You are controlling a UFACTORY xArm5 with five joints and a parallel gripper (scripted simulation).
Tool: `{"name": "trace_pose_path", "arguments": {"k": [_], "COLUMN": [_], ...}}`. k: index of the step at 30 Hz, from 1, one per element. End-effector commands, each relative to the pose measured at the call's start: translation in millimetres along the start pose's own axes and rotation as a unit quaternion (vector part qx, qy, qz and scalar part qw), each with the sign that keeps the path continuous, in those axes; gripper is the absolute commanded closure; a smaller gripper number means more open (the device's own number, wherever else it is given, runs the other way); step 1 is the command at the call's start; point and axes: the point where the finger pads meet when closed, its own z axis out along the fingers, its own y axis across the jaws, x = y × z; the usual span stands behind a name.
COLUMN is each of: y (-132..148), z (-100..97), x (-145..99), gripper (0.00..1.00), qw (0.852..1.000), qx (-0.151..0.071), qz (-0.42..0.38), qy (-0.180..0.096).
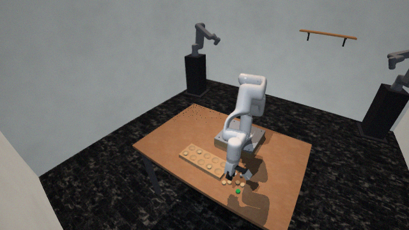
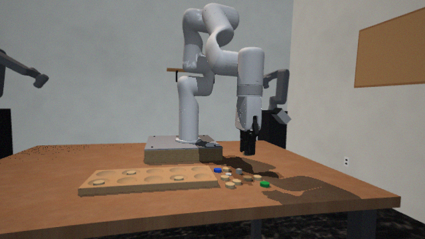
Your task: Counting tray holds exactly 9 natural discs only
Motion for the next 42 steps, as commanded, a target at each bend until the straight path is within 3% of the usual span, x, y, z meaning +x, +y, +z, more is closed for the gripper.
{"name": "trace_pose_path", "arguments": {"k": [1, 2, 16, 18, 19, 33, 35, 37, 42], "y": [6.7, 9.7, 6.4, 6.4, 1.8, -35.8, -35.8, -50.8, -63.4], "z": [-3.9, -4.8, -8.8, -8.8, -9.6, -13.3, -13.3, -14.3, -15.0], "x": [-25.1, -50.1, -166.5, -166.5, -191.8, -300.4, -300.4, -328.4, -348.9], "gripper": [1.0, 1.0, 1.0, 1.0, 1.0, 1.0, 1.0, 1.0, 1.0], "qw": [1.0, 1.0, 1.0, 1.0, 1.0, 1.0, 1.0, 1.0, 1.0], "qx": [-0.003, -0.003, -0.003, -0.003, -0.003, -0.003, -0.003, -0.003, -0.003], "qz": [0.001, 0.001, 0.001, 0.001, 0.001, 0.001, 0.001, 0.001, 0.001], "qy": [0.001, 0.001, 0.0, 0.0, 0.0, 0.0, 0.0, 0.0, 0.0]}}
